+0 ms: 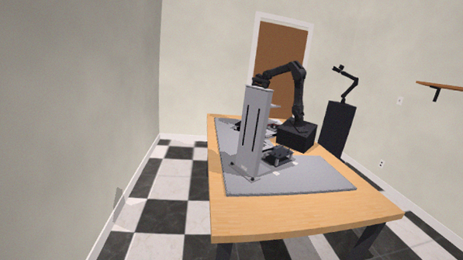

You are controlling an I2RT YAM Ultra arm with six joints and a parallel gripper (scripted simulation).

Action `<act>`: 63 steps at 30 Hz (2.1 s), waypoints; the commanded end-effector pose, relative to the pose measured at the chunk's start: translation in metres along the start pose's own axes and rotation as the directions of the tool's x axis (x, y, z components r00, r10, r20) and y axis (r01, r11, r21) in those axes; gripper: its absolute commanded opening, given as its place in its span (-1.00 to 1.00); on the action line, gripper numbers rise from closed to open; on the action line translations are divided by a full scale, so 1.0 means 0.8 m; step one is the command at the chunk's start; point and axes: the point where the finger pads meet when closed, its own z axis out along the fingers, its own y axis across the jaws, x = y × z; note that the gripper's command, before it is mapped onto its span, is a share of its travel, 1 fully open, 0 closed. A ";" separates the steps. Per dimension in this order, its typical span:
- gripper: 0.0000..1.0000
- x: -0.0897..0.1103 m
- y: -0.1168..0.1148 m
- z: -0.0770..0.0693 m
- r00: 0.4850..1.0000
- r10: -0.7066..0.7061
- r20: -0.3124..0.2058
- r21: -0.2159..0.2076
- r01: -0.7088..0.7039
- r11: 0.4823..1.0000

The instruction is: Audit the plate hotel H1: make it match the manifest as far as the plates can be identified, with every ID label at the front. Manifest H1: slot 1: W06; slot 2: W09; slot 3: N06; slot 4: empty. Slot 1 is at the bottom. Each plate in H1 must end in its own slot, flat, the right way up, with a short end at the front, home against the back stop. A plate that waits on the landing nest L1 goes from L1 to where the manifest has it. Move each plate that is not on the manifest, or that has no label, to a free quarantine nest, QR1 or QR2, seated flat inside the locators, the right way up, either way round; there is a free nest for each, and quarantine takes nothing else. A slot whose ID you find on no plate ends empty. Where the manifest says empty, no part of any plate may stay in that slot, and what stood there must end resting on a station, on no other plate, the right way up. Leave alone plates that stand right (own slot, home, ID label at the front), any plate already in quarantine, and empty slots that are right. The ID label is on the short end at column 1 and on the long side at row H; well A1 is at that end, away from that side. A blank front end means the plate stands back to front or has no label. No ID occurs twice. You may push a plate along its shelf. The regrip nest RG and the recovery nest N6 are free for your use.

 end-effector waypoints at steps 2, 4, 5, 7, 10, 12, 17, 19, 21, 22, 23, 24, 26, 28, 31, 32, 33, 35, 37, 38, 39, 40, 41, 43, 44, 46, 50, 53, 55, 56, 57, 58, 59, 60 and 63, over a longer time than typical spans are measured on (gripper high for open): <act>1.00 -0.001 0.024 -0.005 0.994 -0.097 0.057 -0.044 0.099 0.994; 1.00 0.001 0.032 -0.004 0.990 -0.126 0.066 -0.055 0.130 0.990; 1.00 0.002 0.036 -0.003 0.988 -0.140 0.071 -0.060 0.145 0.988; 1.00 0.004 0.044 -0.002 0.982 -0.169 0.080 -0.070 0.175 0.982; 1.00 0.006 0.048 -0.002 0.979 -0.184 0.085 -0.075 0.190 0.979; 1.00 0.008 0.056 -0.001 0.973 -0.212 0.095 -0.085 0.220 0.972; 1.00 0.014 0.076 0.002 0.952 -0.282 0.121 -0.109 0.295 0.949; 1.00 0.016 0.084 0.003 0.942 -0.309 0.132 -0.117 0.324 0.939; 1.00 0.019 0.092 0.004 0.931 -0.336 0.143 -0.126 0.354 0.927; 1.00 0.020 0.096 0.004 0.925 -0.349 0.148 -0.130 0.368 0.921; 1.00 0.021 0.100 0.005 0.919 -0.362 0.154 -0.134 0.383 0.914; 1.00 0.022 0.103 0.005 0.913 -0.375 0.160 -0.138 0.397 0.908; 1.00 0.023 0.107 0.006 0.907 -0.388 0.165 -0.141 0.411 0.901; 1.00 0.022 0.113 0.004 0.898 -0.402 0.178 -0.144 0.428 0.893; 1.00 0.020 0.104 0.004 0.885 -0.423 0.195 -0.148 0.453 0.879; 1.00 0.020 0.104 0.004 0.878 -0.435 0.201 -0.151 0.467 0.871; 1.00 0.020 0.104 0.004 0.870 -0.448 0.207 -0.153 0.481 0.863; 1.00 0.021 0.104 0.004 0.854 -0.471 0.219 -0.159 0.508 0.847; 1.00 0.021 0.104 0.004 0.838 -0.494 0.230 -0.164 0.534 0.829; 1.00 0.021 0.104 0.005 0.831 -0.505 0.233 -0.168 0.546 0.821; 1.00 0.019 0.104 0.005 0.822 -0.516 0.240 -0.170 0.559 0.811; 1.00 0.020 0.103 0.008 0.816 -0.526 0.241 -0.174 0.569 0.803; 1.00 0.021 0.101 0.011 0.811 -0.534 0.240 -0.180 0.578 0.796; 1.00 0.022 0.100 0.013 0.805 -0.543 0.240 -0.185 0.587 0.788; 1.00 0.022 0.100 0.013 0.805 -0.543 0.240 -0.185 0.587 0.788; 1.00 0.016 0.102 0.011 0.783 -0.566 0.259 -0.186 0.616 0.766; 1.00 0.023 0.099 0.016 0.750 -0.602 0.273 -0.201 0.656 0.727; 1.00 0.021 0.099 0.015 0.718 -0.631 0.295 -0.204 0.692 0.692; 1.00 0.023 0.100 0.013 0.695 -0.649 0.310 -0.205 0.716 0.668; 1.00 0.020 0.101 0.012 0.686 -0.656 0.313 -0.209 0.724 0.657; 1.00 0.018 0.101 0.011 0.671 -0.666 0.325 -0.206 0.738 0.643; 1.00 0.018 0.101 0.011 0.662 -0.674 0.329 -0.209 0.747 0.631; 1.00 0.019 0.102 0.011 0.652 -0.681 0.334 -0.211 0.756 0.620; 1.00 0.019 0.102 0.011 0.652 -0.681 0.334 -0.211 0.756 0.620; 1.00 0.016 0.106 0.001 0.615 -0.701 0.362 -0.198 0.785 0.587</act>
